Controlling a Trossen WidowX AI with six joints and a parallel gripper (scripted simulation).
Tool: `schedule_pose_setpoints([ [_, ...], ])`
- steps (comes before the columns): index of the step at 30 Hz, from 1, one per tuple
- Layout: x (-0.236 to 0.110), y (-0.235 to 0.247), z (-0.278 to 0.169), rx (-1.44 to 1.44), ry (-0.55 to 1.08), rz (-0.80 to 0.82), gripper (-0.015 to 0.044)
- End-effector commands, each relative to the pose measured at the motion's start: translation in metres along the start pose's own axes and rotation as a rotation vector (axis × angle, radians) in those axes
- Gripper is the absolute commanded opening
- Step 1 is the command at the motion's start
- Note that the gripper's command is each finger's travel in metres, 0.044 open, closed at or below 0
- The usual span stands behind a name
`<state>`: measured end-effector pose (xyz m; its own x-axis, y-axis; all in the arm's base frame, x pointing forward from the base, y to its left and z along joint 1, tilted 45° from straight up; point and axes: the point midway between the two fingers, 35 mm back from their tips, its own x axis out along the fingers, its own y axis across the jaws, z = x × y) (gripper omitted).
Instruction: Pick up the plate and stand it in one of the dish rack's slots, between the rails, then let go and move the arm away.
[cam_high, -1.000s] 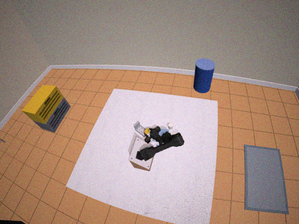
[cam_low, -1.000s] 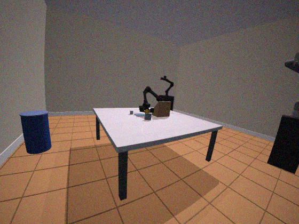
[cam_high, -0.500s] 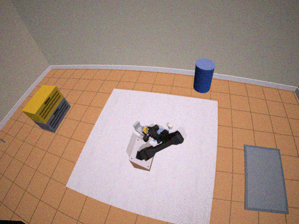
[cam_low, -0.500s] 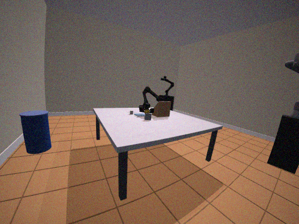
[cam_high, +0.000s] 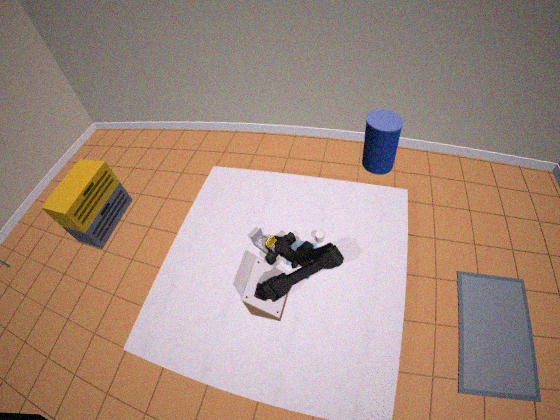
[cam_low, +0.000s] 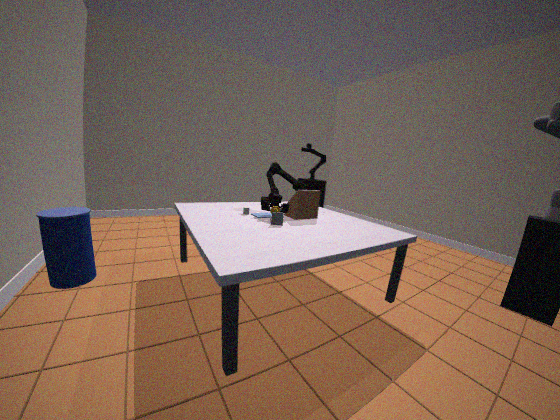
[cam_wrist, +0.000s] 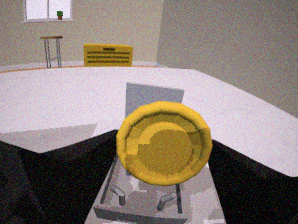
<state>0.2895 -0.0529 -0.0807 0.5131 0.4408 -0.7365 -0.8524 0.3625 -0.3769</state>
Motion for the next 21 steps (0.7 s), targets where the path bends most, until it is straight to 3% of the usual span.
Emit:
schedule_pose_setpoints([
  [1,0.007,0.009,0.001,0.008,-0.002,0.01,0.0],
  [21,0.01,0.011,-0.018,-0.011,0.001,-0.005,0.0],
])
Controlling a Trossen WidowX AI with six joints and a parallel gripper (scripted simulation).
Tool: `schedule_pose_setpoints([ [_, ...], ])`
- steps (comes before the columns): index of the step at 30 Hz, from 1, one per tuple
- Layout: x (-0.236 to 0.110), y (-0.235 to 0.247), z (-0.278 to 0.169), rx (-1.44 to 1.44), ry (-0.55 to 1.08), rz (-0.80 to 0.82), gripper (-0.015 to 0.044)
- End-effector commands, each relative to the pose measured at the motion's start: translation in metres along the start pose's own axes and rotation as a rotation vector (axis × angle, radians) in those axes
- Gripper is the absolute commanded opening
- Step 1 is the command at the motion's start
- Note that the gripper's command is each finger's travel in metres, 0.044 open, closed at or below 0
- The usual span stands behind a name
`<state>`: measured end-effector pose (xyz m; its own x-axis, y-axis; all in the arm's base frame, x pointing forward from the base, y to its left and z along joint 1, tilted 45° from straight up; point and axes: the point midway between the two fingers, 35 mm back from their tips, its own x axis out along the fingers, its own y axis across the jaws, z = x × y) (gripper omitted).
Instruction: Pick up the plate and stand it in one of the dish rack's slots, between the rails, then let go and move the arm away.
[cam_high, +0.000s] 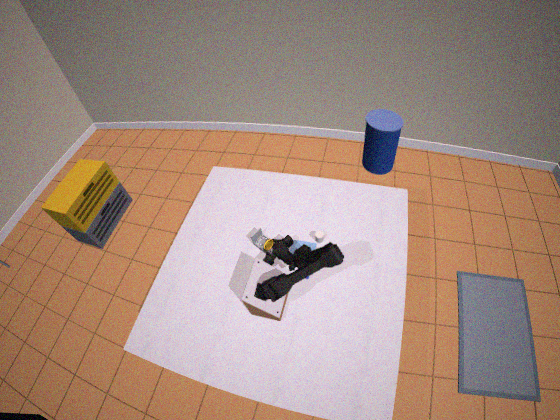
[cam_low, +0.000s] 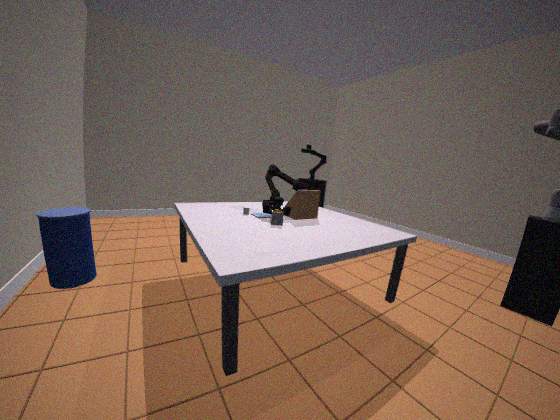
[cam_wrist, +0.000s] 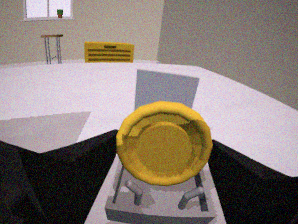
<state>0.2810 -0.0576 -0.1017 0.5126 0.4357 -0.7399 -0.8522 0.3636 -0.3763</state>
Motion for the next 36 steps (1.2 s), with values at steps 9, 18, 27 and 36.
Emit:
schedule_pose_setpoints([
  [9,0.0,-0.001,0.001,-0.003,0.0,-0.002,0.0],
  [18,0.0,-0.001,0.001,-0.006,-0.001,0.0,0.0184],
  [27,0.0,-0.001,0.001,-0.006,-0.001,0.0,0.04],
  [36,-0.004,-0.008,0.029,0.004,-0.002,0.013,0.04],
])
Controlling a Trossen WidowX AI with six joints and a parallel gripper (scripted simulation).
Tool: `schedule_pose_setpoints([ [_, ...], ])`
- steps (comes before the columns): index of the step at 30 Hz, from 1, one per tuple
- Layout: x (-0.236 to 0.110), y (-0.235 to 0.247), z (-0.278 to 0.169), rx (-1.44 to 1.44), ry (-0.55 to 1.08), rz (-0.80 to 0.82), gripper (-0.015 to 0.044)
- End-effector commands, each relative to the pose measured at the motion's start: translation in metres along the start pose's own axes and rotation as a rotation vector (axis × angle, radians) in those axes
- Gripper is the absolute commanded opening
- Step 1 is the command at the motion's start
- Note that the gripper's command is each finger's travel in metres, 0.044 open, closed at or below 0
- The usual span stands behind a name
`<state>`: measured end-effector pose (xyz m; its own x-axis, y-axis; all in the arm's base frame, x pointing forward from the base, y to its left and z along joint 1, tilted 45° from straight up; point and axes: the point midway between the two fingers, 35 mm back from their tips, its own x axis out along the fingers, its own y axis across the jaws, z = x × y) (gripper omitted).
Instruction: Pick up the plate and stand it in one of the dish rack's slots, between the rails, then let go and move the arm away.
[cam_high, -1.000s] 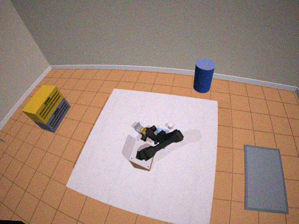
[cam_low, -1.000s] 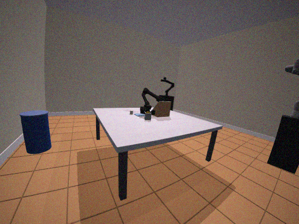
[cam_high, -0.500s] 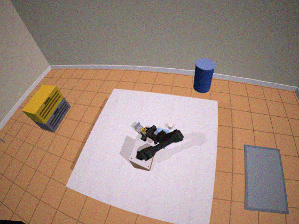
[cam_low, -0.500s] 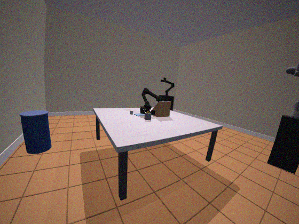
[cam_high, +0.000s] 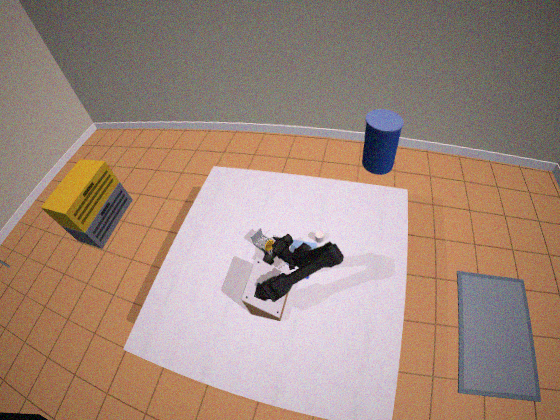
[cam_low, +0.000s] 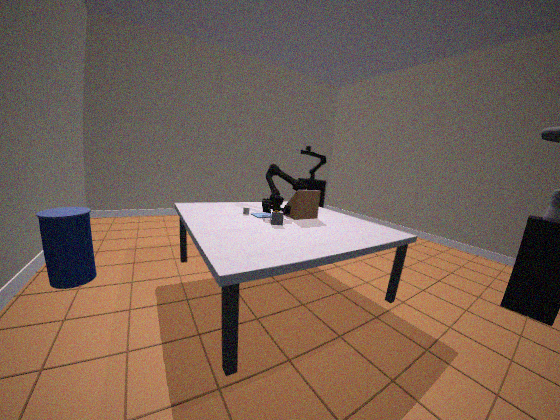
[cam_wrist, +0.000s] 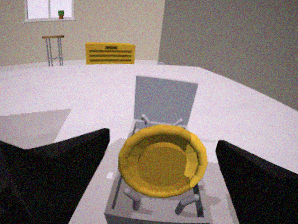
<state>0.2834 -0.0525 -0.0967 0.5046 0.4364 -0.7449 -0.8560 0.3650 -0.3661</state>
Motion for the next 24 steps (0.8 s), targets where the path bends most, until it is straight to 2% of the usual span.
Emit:
schedule_pose_setpoints([
  [1,-0.006,-0.008,0.034,0.001,-0.006,0.008,0.04],
  [8,-0.019,-0.015,0.105,0.032,-0.022,0.023,0.04],
  [13,-0.019,-0.016,0.109,0.052,-0.013,0.033,0.04],
  [24,-0.014,-0.002,0.109,0.341,0.19,0.14,0.04],
])
